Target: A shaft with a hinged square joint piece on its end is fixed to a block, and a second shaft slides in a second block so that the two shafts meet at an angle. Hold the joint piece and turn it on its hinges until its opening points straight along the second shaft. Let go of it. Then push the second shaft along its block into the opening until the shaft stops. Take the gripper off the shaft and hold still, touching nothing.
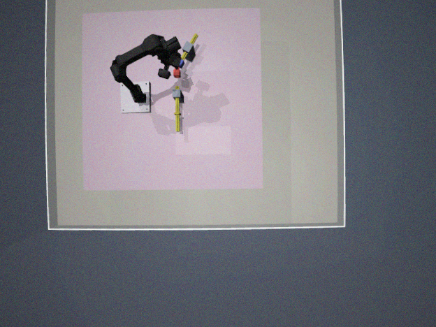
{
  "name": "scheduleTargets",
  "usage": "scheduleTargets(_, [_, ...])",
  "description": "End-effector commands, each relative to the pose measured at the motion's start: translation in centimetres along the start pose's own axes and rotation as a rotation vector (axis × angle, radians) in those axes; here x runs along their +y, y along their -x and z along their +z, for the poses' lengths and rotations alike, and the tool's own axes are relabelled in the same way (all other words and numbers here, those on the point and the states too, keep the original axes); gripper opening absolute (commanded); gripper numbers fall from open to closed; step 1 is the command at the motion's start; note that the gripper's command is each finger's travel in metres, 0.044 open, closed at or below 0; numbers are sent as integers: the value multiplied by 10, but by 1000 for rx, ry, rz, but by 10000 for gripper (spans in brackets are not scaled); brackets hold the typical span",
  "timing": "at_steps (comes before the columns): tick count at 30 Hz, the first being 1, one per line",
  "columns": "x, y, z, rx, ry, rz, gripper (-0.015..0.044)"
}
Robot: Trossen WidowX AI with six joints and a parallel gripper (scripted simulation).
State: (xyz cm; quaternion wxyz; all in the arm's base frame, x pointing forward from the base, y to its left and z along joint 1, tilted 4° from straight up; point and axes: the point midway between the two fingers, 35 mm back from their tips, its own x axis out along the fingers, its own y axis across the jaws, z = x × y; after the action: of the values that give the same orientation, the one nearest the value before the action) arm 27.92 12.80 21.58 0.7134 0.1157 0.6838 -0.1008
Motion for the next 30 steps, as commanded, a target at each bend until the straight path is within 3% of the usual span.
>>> scheduleTargets(1, [-8,-6,4,34,-103,16,440])
scheduleTargets(30, [-64,-43,23,349,-959,176,440])
